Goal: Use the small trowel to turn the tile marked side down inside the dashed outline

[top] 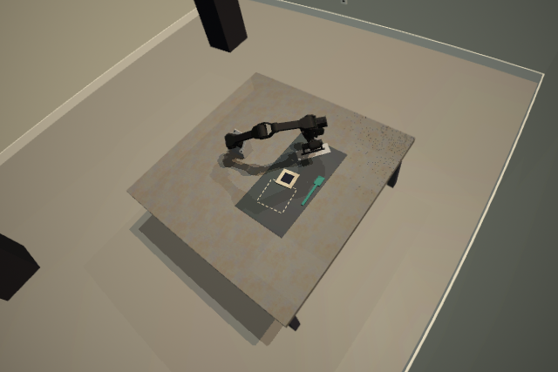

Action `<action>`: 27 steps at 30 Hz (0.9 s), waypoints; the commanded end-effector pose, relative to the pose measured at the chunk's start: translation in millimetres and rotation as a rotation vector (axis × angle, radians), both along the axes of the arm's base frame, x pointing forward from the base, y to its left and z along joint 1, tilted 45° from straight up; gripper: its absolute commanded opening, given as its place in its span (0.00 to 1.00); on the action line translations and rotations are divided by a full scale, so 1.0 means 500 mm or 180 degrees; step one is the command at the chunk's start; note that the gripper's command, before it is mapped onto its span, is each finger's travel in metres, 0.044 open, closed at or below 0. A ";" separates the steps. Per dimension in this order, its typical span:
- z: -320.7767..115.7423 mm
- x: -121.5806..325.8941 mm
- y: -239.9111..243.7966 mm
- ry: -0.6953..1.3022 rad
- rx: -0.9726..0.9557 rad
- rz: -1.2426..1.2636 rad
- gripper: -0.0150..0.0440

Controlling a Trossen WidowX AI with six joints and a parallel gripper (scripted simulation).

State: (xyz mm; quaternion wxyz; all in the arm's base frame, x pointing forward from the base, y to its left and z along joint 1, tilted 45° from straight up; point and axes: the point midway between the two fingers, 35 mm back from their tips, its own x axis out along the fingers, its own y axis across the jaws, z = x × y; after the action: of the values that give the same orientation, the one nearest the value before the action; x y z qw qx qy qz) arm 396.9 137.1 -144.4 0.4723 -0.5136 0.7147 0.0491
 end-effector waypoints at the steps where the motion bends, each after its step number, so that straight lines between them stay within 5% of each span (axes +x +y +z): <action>1: 0.000 -0.001 -0.001 0.0014 -0.0010 0.0011 0.71; 15: 0.068 -0.005 0.059 0.0077 -0.0006 0.0073 0.71; 27: 0.066 -0.004 0.060 0.0922 0.0029 0.0986 0.71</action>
State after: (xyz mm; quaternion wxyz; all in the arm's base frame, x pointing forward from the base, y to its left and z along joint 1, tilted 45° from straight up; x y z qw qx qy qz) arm 394.6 166.7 -111.0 0.3736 -0.5907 0.6941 0.1727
